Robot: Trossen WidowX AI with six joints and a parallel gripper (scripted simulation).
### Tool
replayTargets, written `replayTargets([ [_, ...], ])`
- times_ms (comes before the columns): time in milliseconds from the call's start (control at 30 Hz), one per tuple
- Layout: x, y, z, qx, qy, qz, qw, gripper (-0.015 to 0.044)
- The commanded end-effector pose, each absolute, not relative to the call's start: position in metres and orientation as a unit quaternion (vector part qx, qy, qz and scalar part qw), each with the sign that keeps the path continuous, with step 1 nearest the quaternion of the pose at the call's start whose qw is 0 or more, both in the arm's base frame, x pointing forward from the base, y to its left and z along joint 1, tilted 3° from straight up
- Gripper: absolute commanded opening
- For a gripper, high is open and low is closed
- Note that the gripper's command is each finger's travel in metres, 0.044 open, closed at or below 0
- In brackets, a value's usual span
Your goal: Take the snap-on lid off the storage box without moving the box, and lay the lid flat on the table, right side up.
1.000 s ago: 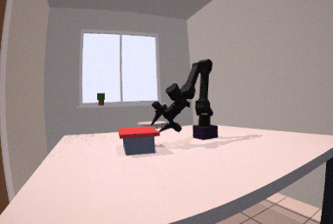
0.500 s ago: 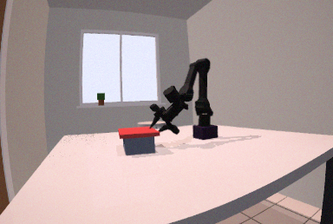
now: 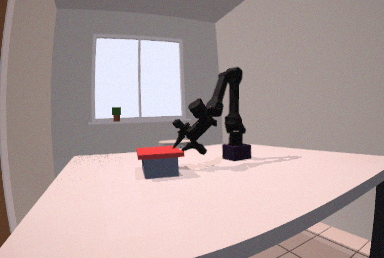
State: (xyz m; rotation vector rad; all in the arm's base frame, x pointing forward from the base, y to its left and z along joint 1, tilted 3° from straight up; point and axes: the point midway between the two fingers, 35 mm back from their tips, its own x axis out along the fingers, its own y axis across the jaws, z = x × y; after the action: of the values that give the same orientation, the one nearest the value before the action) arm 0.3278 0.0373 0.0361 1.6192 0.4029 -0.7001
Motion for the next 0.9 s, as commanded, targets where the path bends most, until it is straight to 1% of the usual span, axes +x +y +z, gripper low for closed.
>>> replayTargets([
  [0,0.3281,0.0373,0.0370,0.704,0.175,-0.304,0.618,0.0000],
  [867,0.3272,0.0370,0.0423,0.704,0.175,-0.304,0.618,0.0000],
])
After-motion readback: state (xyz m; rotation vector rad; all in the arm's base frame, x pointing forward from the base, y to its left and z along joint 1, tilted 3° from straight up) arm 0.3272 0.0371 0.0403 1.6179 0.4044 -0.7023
